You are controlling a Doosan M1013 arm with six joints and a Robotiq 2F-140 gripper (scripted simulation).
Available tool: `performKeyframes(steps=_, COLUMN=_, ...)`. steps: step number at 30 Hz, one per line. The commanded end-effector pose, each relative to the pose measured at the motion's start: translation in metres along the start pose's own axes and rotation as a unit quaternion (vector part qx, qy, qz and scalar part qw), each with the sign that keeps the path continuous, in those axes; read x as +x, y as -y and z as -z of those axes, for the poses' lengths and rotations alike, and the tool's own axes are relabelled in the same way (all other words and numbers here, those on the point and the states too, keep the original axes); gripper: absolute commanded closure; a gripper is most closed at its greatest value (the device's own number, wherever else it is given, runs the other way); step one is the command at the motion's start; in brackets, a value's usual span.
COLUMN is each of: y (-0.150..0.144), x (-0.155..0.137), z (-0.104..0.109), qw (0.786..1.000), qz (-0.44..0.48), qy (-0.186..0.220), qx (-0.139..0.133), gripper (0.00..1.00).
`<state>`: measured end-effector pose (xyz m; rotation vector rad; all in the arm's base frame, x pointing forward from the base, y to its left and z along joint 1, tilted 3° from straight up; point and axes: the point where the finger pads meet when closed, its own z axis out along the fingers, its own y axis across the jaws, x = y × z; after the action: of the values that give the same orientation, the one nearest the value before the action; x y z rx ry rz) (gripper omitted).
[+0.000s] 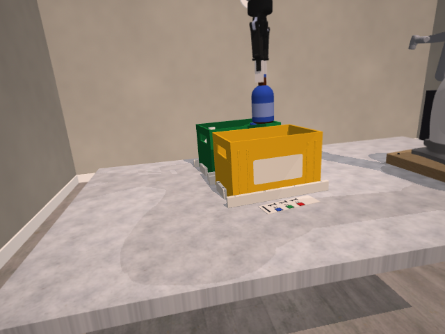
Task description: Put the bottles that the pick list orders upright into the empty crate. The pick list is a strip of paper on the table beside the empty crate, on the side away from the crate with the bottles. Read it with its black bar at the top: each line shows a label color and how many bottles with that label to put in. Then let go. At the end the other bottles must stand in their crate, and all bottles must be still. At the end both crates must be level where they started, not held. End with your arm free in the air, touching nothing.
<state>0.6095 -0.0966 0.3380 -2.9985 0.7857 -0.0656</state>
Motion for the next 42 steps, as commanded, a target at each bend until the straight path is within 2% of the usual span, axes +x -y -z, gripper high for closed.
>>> performKeyframes(steps=1, y=0.002, x=-0.005, z=0.000, qw=1.000, qz=0.000, qy=0.000, qx=0.000, gripper=1.00)
performKeyframes(steps=42, y=0.025, x=-0.073, z=0.000, qw=1.000, qz=0.000, qy=0.000, qx=0.000, gripper=1.00)
